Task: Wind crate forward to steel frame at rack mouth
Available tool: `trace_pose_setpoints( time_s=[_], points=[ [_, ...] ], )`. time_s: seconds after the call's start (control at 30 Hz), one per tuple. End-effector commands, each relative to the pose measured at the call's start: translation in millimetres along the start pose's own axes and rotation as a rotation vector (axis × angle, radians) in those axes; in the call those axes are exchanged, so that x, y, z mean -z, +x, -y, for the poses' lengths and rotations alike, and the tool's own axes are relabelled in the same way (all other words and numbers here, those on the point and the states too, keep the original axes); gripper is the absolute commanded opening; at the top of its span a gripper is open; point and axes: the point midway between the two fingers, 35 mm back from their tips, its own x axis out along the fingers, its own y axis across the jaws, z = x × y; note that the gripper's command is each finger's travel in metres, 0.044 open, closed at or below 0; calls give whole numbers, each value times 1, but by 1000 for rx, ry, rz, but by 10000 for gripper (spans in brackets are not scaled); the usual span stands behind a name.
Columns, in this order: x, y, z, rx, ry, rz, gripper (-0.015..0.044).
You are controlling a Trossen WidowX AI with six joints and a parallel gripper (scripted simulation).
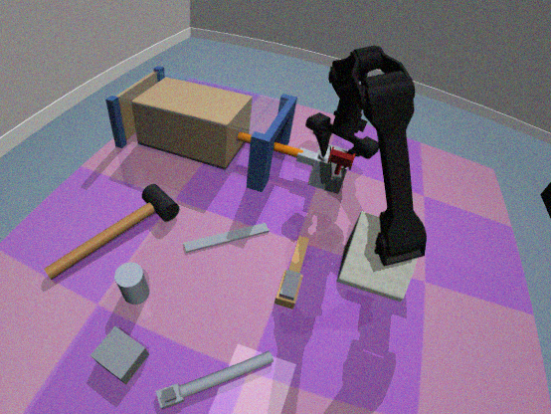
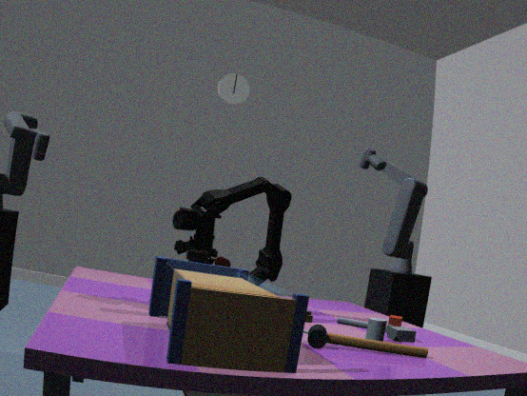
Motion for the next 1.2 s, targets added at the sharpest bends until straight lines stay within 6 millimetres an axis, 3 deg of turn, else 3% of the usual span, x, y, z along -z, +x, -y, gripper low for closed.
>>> trace_pose_setpoints(
  time_s=[0.0,0.17,0.43,0.47,0.73,1.03,1.17],
  points=[
    [0,0,0,0,0,0,287],
    [-1,0,1,2,-30,-1,253],
    [-9,4,6,19,-329,-2,200],
    [-5,2,4,7,-218,-3,226],
    [-5,2,4,7,-218,-3,436],
    [-5,2,4,7,-218,-3,440],
    [-6,-23,1,0,-220,10,440]
  ],
)
